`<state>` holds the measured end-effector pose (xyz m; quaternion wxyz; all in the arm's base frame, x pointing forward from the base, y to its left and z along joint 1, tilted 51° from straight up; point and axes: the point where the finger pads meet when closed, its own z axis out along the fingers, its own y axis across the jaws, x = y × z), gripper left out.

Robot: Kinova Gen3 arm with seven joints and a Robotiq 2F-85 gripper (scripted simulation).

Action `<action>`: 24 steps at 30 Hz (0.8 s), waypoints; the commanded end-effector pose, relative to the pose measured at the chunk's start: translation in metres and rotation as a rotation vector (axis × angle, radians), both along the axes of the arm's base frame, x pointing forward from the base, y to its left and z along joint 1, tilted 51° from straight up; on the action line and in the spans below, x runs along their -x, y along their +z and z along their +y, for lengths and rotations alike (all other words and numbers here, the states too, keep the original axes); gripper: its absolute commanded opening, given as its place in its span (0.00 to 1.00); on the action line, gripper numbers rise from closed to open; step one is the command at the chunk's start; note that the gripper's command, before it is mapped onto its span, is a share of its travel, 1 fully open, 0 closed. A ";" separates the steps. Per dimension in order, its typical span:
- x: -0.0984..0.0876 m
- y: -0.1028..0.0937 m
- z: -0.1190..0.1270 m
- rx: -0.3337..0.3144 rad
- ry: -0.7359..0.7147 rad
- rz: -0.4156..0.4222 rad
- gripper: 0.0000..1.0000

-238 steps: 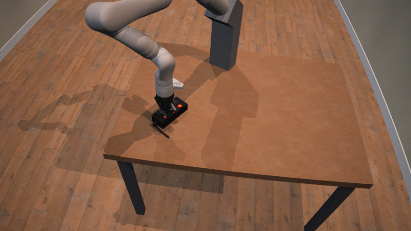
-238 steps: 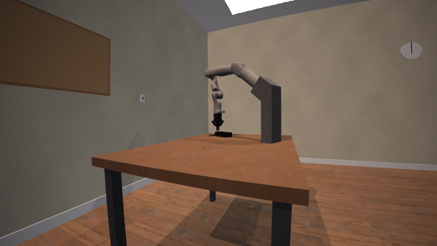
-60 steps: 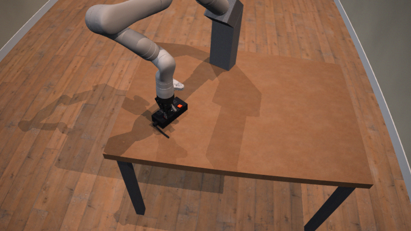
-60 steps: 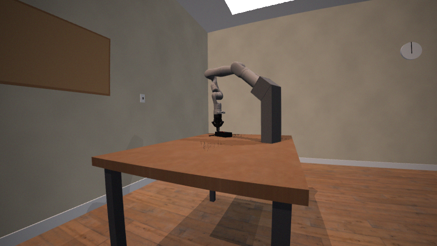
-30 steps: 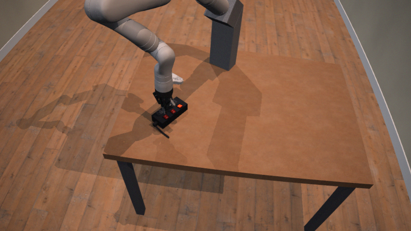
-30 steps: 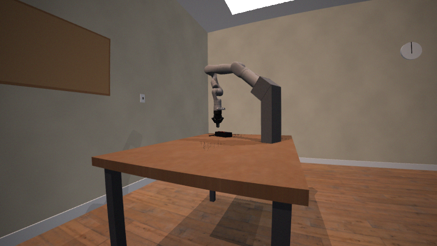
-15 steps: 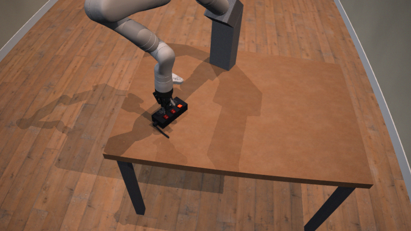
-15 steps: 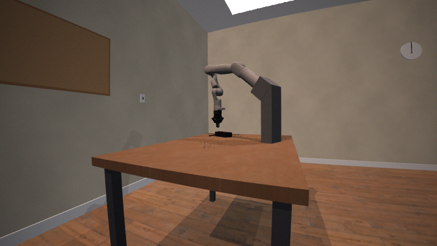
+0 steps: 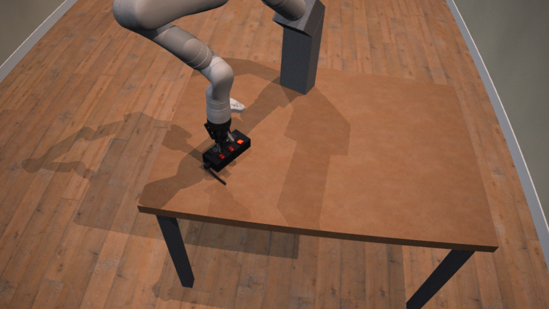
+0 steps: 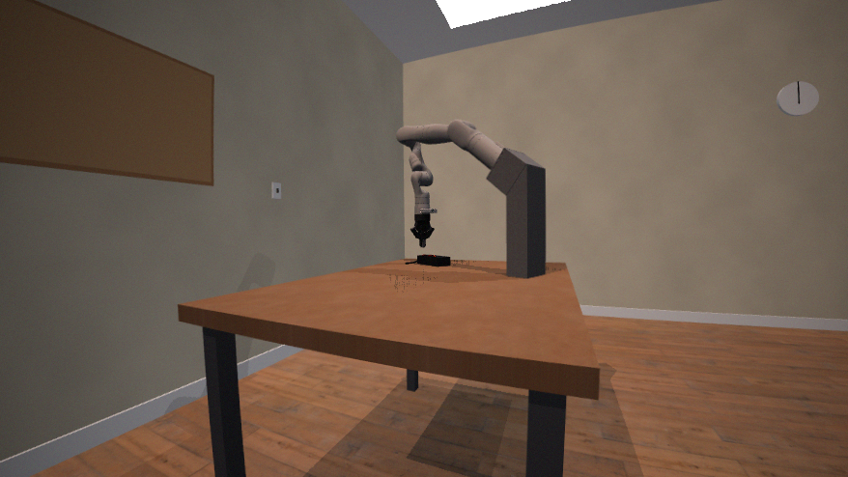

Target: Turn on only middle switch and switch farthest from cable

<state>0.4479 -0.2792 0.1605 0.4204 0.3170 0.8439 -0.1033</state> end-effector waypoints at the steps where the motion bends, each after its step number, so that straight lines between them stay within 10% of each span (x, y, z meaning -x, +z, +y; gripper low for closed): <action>1: 0.002 -0.001 0.004 -0.011 0.000 0.004 0.00; 16: 0.008 -0.007 0.006 -0.011 0.000 0.009 0.00; 24: 0.042 -0.030 0.021 -0.011 0.001 0.008 0.00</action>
